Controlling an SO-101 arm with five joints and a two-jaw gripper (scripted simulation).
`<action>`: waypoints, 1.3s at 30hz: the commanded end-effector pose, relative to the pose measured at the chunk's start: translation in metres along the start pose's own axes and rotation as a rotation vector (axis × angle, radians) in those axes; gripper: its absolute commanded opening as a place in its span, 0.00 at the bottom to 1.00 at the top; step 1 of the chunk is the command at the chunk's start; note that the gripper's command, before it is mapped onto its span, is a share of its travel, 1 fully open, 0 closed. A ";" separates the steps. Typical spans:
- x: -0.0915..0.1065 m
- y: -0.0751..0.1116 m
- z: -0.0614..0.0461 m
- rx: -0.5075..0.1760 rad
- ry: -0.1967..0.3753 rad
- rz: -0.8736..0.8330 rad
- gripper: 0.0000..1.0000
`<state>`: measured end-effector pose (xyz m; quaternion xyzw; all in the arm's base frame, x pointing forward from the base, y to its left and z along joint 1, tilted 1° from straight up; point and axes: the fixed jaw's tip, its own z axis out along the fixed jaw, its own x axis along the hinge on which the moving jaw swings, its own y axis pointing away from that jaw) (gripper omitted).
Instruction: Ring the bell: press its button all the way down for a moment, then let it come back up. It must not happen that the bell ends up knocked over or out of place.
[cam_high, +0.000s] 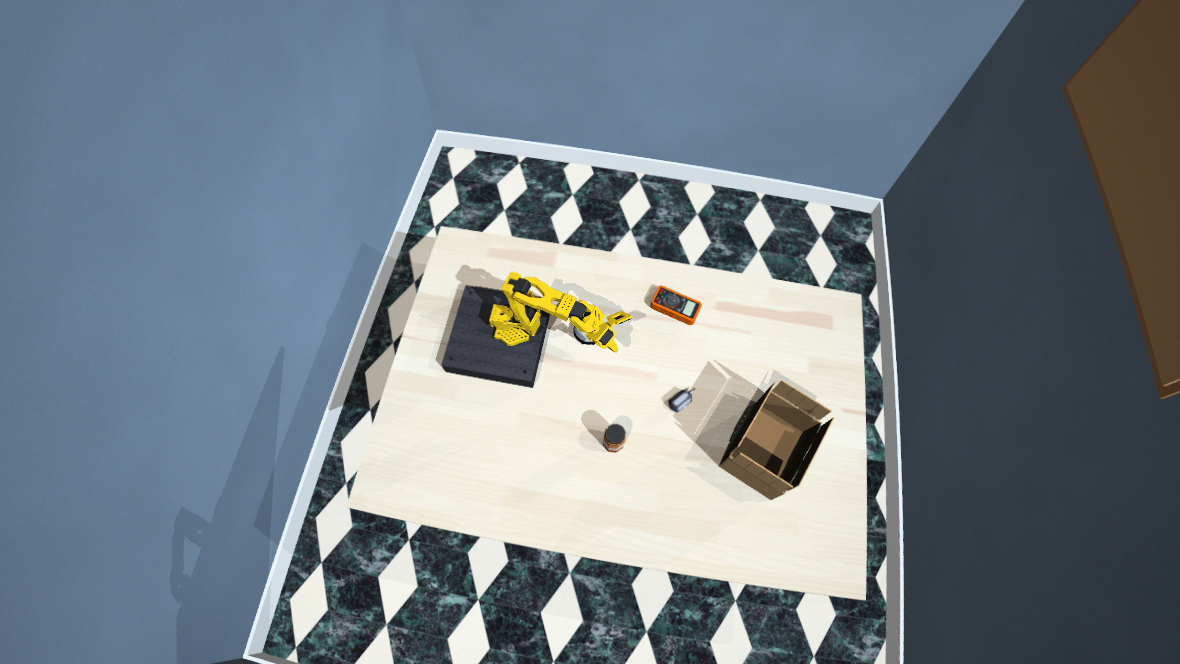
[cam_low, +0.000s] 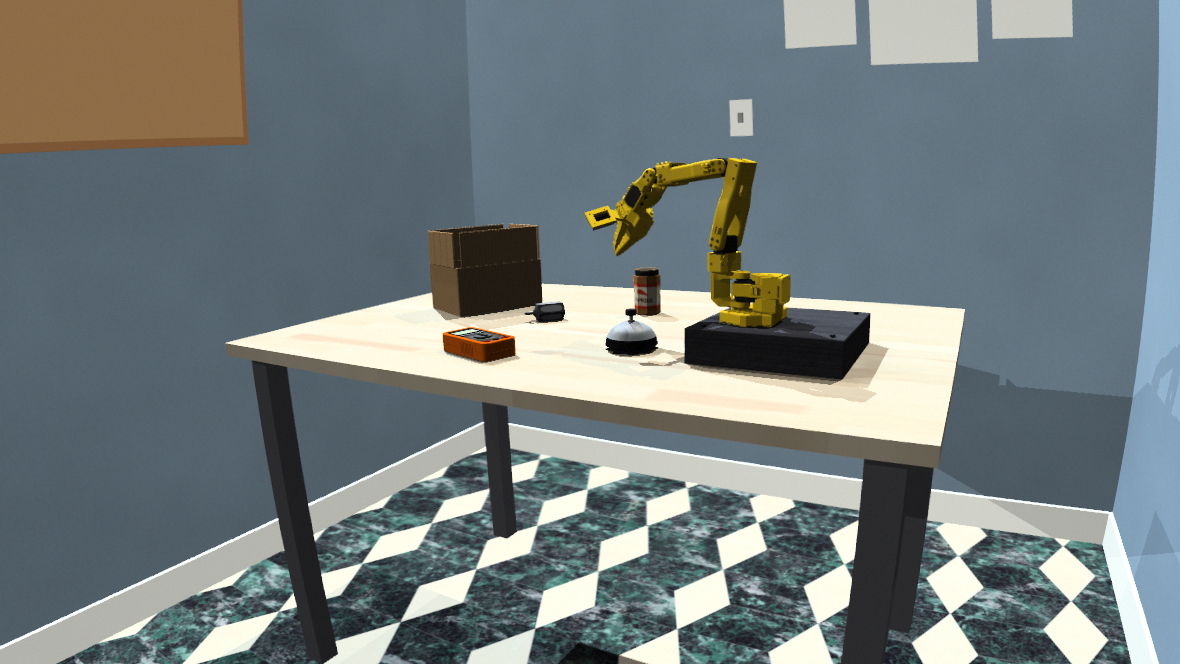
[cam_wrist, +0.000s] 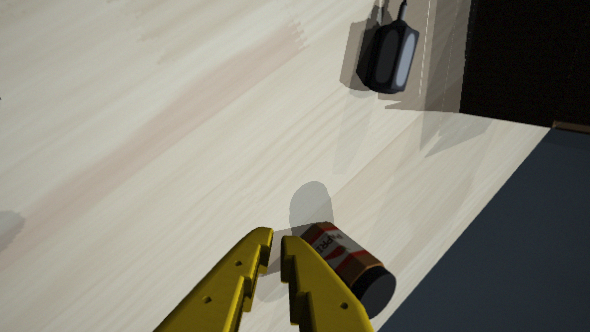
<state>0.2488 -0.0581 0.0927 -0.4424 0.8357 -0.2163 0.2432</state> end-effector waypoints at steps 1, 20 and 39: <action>-0.017 0.027 0.002 -0.152 -0.012 -0.154 0.00; -0.040 0.121 -0.023 -0.641 -0.045 -0.763 0.00; -0.040 0.128 -0.026 -0.684 -0.046 -0.820 0.00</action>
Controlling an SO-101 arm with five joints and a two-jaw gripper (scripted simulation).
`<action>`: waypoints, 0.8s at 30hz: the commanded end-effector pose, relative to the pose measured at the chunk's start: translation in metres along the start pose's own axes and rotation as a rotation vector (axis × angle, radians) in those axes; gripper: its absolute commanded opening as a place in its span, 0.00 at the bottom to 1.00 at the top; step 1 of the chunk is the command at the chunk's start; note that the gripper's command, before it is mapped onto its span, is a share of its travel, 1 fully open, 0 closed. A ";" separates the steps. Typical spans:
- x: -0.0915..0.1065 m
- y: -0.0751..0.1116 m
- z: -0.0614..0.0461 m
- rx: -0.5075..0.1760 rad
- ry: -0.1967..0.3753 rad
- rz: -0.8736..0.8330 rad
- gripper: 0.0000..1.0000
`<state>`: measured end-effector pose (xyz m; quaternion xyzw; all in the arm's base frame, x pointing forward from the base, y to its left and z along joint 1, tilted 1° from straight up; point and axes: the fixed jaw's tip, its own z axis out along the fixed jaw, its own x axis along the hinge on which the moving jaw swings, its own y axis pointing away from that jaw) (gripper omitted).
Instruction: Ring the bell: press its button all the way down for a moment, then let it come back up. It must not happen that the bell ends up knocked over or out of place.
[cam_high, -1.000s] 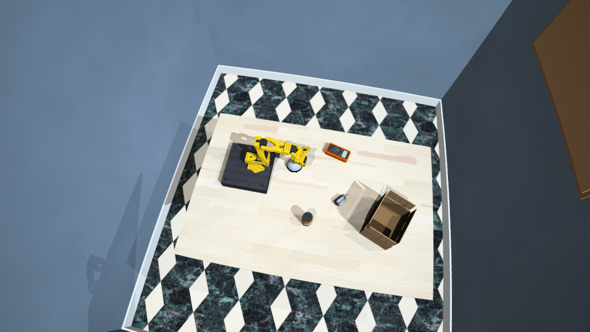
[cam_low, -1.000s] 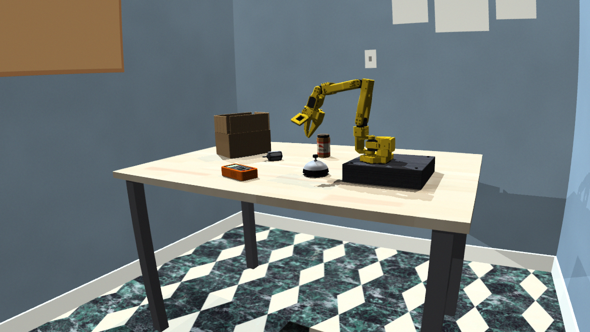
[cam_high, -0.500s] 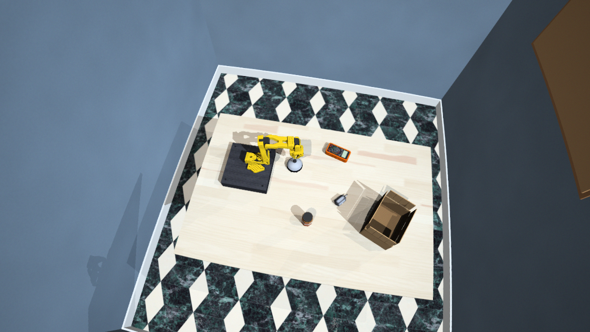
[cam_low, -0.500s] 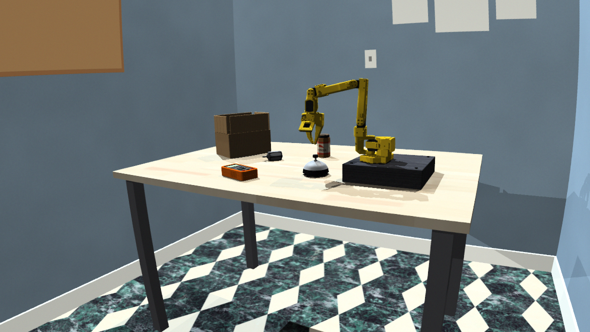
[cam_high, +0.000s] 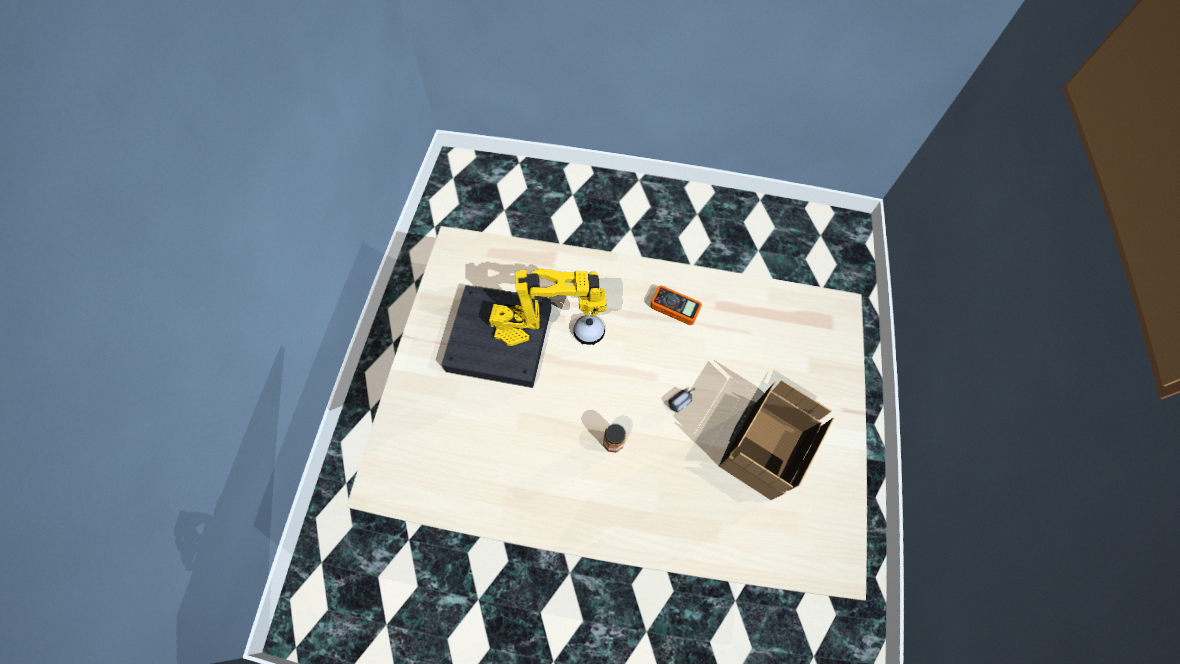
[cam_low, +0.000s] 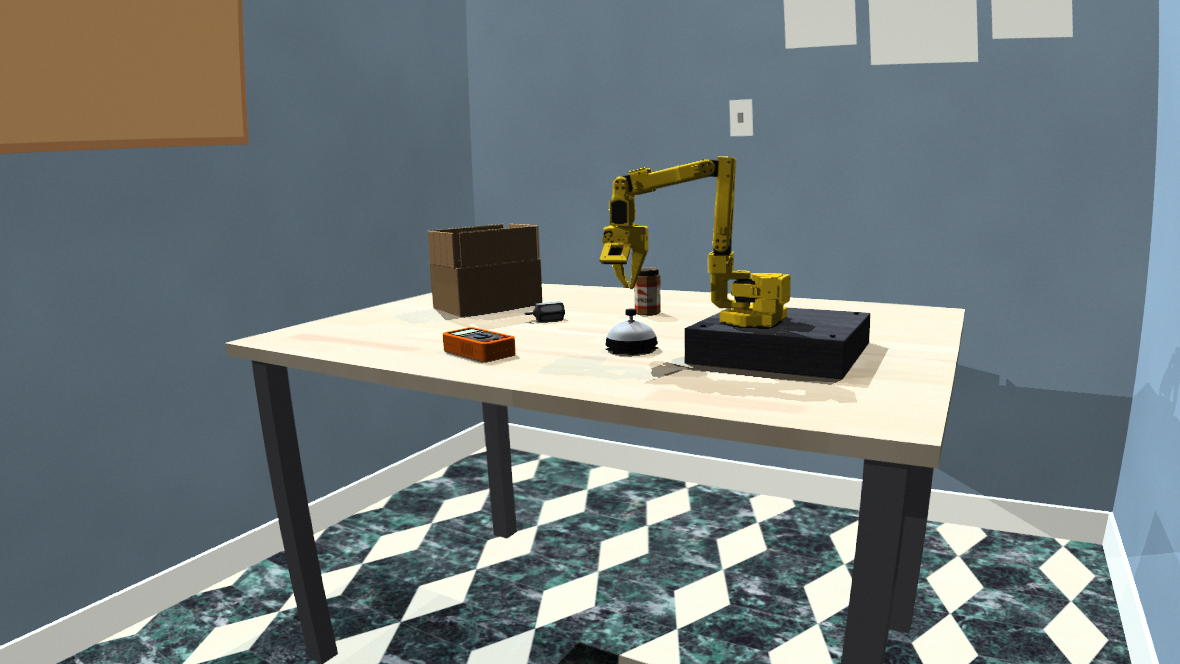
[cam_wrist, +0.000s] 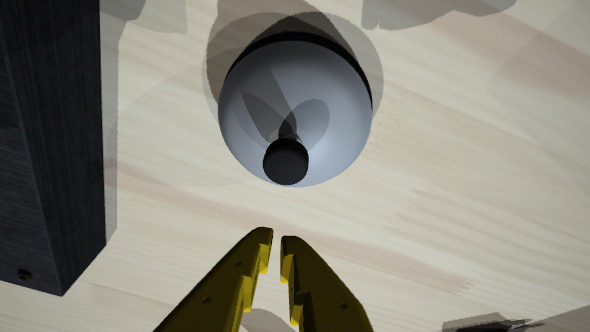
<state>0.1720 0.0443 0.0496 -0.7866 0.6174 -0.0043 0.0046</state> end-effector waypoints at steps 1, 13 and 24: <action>-0.001 0.000 0.001 -0.016 -0.001 -0.016 0.00; -0.002 0.001 0.003 -0.032 -0.001 -0.029 0.00; -0.002 0.001 0.004 -0.032 -0.001 -0.029 0.00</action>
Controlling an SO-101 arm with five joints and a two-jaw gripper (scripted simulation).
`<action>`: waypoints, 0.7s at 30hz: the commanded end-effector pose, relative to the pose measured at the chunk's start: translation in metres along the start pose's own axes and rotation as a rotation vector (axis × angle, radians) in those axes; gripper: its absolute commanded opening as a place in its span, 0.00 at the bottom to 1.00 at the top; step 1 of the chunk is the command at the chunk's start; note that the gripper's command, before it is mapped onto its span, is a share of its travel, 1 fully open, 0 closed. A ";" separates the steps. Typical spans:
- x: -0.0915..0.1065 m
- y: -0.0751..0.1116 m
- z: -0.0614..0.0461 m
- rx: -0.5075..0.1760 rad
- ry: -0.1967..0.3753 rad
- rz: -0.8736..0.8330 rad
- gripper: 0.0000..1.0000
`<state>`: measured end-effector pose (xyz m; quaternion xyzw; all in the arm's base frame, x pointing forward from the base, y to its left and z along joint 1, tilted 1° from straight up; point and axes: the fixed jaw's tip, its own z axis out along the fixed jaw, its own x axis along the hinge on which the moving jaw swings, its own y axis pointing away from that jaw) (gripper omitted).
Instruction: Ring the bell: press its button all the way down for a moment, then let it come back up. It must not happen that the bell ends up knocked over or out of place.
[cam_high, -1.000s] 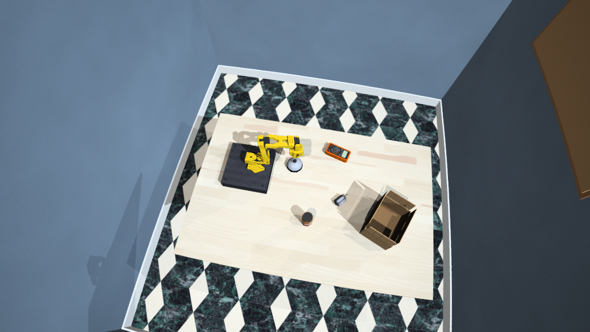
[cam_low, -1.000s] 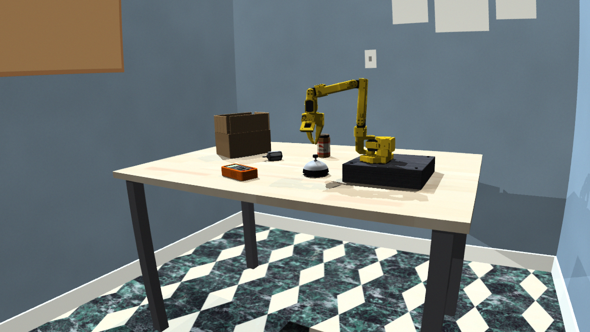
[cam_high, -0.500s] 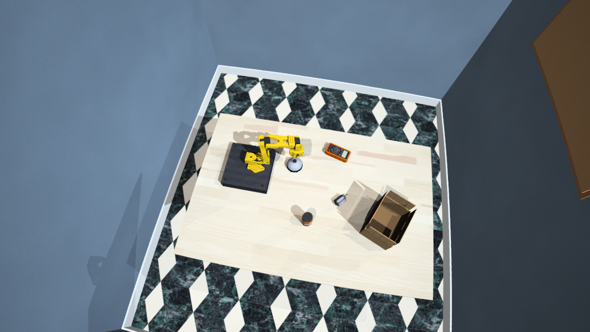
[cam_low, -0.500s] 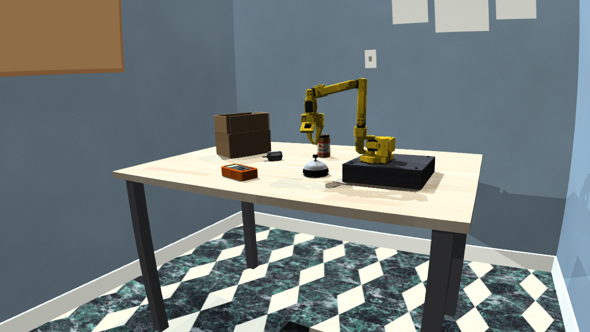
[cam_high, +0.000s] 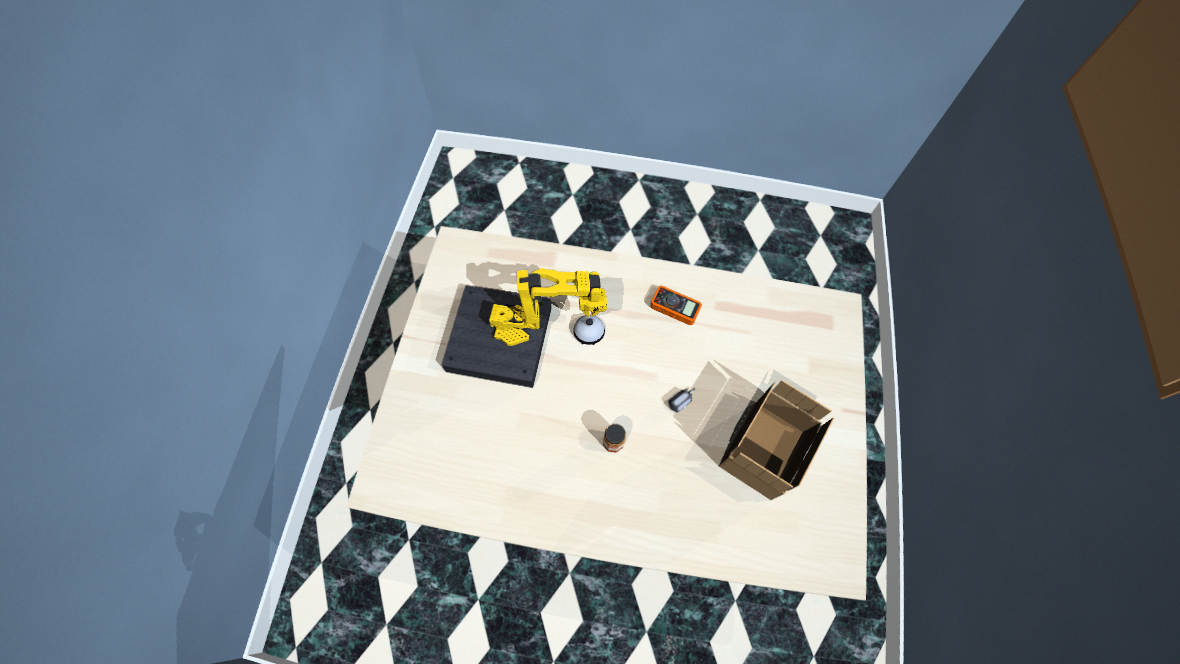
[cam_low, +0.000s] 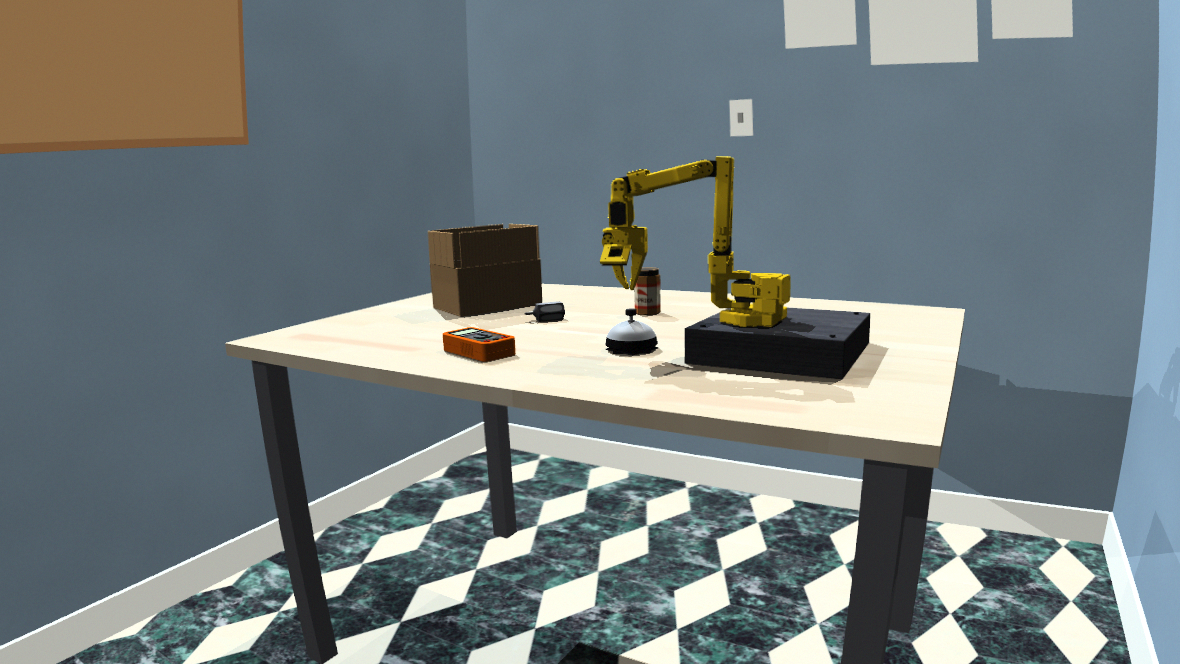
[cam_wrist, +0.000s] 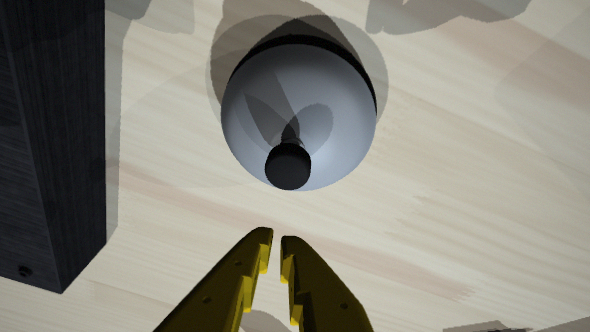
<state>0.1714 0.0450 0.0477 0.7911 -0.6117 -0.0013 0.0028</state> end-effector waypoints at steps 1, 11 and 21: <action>-0.001 0.000 0.002 -0.014 -0.001 -0.015 0.00; -0.001 0.000 0.015 -0.014 -0.001 -0.015 0.00; -0.001 0.000 0.026 -0.014 -0.001 -0.015 0.00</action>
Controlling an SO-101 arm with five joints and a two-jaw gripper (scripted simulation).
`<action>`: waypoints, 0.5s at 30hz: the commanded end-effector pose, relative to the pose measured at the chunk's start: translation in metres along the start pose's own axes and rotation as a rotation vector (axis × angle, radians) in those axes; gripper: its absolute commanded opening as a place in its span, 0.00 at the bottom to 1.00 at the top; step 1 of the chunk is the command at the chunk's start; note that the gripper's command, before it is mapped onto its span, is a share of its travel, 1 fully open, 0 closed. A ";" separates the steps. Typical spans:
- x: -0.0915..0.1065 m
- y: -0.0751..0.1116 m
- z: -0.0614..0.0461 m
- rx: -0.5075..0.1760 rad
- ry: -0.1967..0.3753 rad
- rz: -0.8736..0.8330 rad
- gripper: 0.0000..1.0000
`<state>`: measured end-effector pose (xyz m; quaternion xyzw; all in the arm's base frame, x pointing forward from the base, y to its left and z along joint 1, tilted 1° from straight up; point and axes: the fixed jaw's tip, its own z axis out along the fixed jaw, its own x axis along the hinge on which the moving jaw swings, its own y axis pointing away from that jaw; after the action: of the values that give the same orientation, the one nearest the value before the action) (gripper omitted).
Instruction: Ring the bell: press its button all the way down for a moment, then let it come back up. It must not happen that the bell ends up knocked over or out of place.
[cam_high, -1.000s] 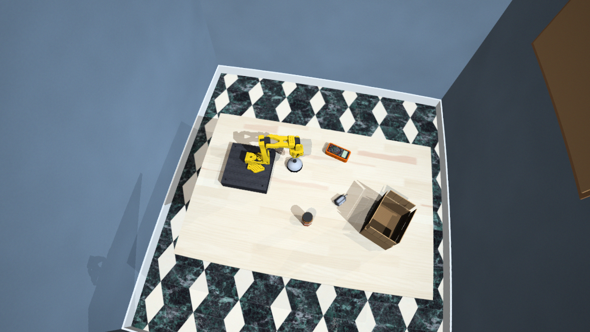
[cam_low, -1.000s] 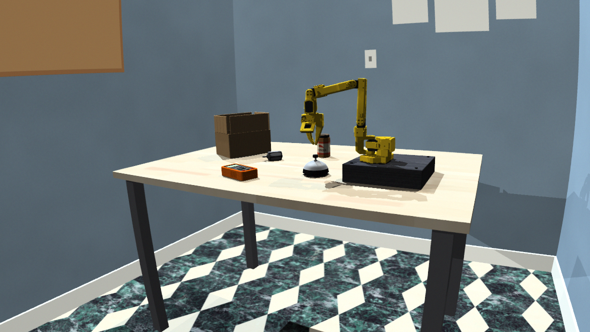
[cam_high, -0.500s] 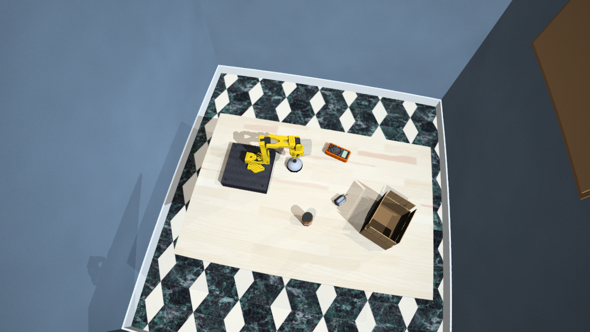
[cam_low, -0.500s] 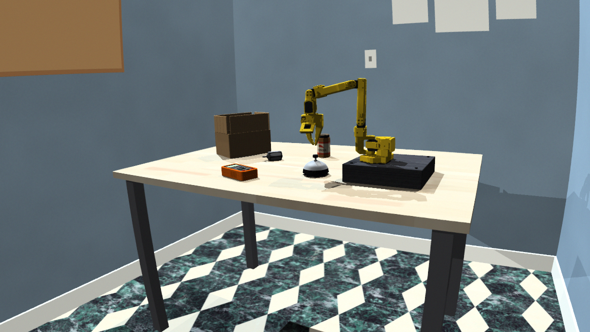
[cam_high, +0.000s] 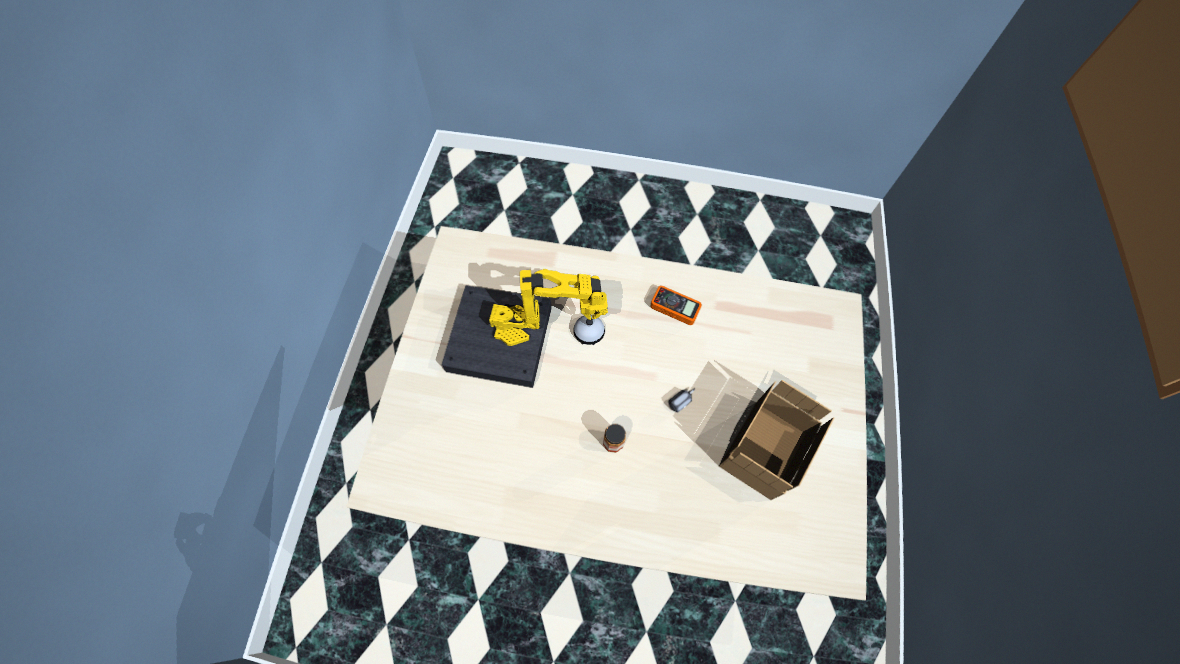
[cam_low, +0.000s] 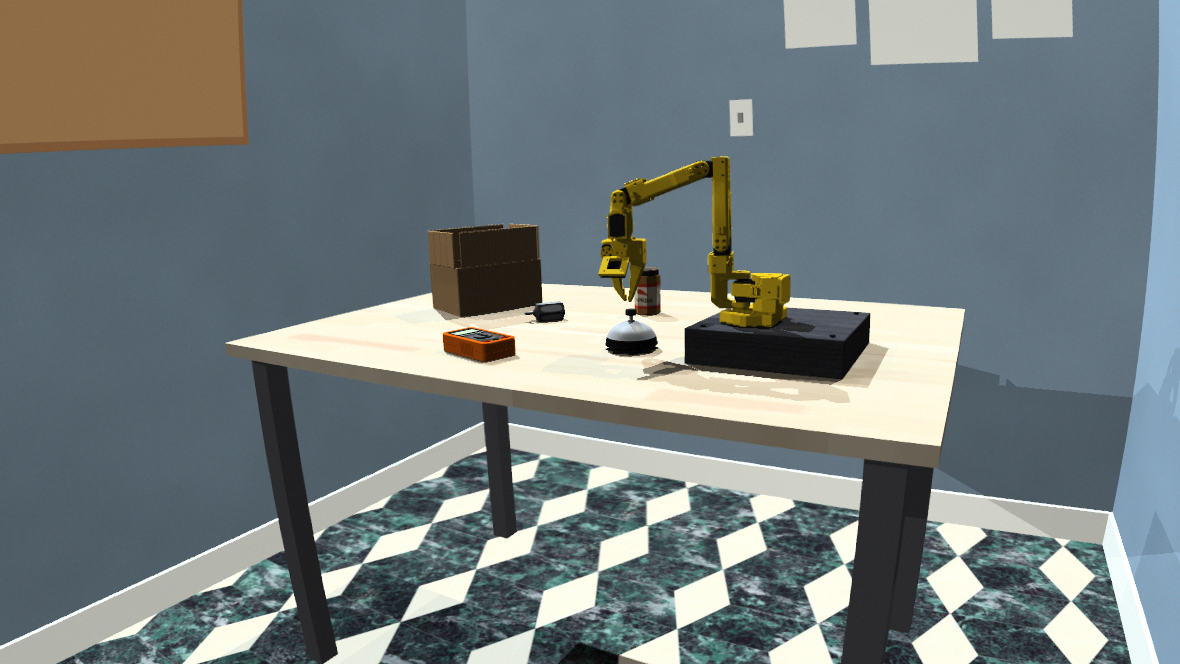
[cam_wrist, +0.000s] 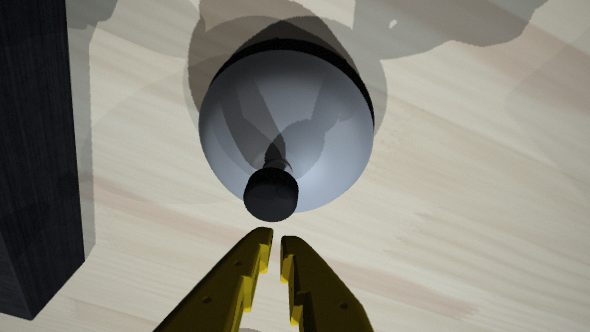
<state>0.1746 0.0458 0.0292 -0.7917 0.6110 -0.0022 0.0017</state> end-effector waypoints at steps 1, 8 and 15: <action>-0.001 0.004 0.008 -0.025 -0.001 -0.013 0.00; -0.001 0.004 0.010 -0.025 -0.001 -0.013 0.00; -0.001 0.004 0.010 -0.025 -0.001 -0.013 0.00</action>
<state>0.1760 0.0462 0.0252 -0.7917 0.6108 -0.0052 0.0056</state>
